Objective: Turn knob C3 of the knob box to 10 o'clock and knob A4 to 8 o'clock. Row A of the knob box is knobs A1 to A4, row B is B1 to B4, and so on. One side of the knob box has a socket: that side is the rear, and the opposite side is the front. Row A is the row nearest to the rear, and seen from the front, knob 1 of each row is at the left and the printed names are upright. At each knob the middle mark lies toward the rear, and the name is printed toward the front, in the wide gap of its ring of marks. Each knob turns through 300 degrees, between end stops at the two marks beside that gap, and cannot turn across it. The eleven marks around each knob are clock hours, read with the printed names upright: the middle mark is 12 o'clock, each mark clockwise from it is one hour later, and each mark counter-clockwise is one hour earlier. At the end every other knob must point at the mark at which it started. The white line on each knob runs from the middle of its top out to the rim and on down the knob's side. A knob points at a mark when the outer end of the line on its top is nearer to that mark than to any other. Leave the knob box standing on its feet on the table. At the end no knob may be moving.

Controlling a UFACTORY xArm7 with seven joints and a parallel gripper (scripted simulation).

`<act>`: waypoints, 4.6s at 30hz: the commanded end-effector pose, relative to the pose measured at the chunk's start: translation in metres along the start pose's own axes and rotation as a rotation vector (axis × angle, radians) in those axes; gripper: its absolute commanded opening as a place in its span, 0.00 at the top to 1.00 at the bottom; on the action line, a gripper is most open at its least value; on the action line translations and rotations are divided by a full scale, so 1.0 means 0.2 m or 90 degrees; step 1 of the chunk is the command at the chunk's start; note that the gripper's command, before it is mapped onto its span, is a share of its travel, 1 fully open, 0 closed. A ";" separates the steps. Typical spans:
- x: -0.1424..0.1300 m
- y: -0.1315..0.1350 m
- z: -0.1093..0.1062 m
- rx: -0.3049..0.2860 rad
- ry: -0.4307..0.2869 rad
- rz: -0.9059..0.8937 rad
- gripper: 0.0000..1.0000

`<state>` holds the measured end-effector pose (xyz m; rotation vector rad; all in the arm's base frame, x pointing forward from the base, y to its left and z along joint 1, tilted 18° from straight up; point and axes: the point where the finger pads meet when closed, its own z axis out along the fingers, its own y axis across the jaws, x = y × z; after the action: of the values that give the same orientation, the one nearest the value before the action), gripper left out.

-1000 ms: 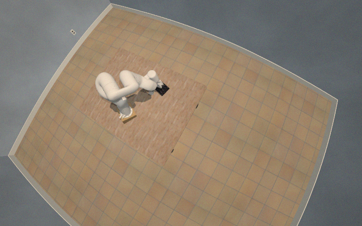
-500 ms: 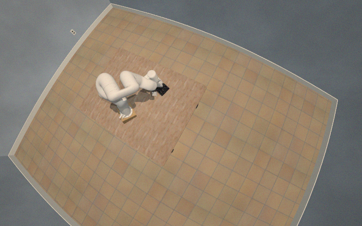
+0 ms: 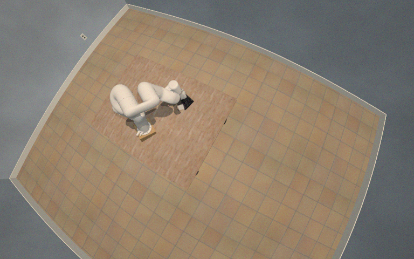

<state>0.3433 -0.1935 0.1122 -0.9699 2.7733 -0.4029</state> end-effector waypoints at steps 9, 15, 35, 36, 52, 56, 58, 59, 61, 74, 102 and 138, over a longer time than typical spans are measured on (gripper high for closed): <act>0.00 -0.01 0.00 -0.005 -0.007 -0.168 0.92; 0.00 -0.01 0.00 -0.004 -0.007 -0.239 0.92; 0.00 -0.01 0.00 -0.004 -0.008 -0.357 0.92; 0.00 -0.01 0.00 -0.004 -0.008 -0.357 0.92; 0.00 -0.01 0.00 -0.004 -0.008 -0.372 0.92; 0.00 -0.01 0.00 -0.004 -0.008 -0.372 0.92; 0.00 -0.01 0.00 -0.004 -0.008 -0.372 0.92; 0.00 -0.01 0.00 -0.004 -0.008 -0.372 0.92; 0.00 -0.01 0.00 -0.004 -0.008 -0.372 0.92; 0.00 -0.01 0.00 -0.004 -0.008 -0.372 0.81; 0.00 -0.01 -0.17 -0.004 -0.008 -0.372 0.81; 0.00 -0.01 -0.20 -0.003 -0.008 -0.170 0.81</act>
<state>0.3340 -0.1872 0.1499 -1.4411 2.5979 -0.4170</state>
